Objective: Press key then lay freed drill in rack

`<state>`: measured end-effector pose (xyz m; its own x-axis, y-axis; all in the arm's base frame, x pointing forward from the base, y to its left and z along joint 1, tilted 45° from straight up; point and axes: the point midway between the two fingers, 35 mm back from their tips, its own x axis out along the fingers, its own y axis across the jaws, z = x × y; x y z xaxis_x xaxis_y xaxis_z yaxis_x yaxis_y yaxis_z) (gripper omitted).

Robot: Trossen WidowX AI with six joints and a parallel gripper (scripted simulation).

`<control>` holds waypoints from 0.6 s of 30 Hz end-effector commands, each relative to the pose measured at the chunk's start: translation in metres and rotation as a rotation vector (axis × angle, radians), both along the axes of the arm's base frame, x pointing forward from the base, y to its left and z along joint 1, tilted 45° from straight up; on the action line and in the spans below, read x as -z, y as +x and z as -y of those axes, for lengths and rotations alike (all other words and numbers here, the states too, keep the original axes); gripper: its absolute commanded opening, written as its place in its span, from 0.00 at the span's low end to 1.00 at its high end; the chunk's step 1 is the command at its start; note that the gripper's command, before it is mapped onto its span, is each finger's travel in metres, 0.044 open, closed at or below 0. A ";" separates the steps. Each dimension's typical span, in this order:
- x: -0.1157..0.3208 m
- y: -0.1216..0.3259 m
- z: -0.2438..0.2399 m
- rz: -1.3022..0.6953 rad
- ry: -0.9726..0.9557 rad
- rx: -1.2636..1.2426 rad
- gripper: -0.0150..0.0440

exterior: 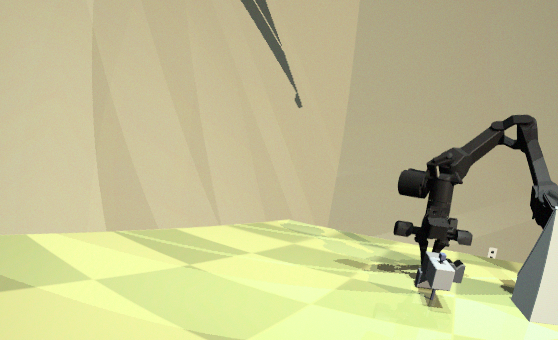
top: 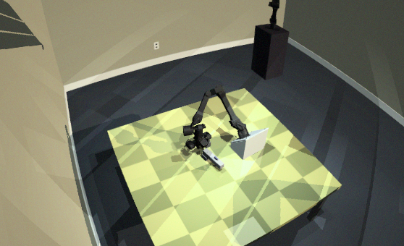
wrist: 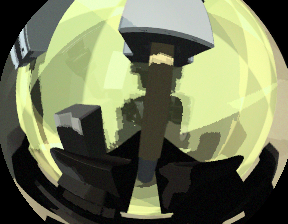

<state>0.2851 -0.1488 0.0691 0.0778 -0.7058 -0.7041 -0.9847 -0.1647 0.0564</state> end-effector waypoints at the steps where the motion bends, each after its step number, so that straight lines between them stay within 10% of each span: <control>1: -0.007 0.004 0.004 0.006 0.001 -0.003 0.25; 18: -0.025 0.008 0.020 0.007 0.000 -0.003 0.25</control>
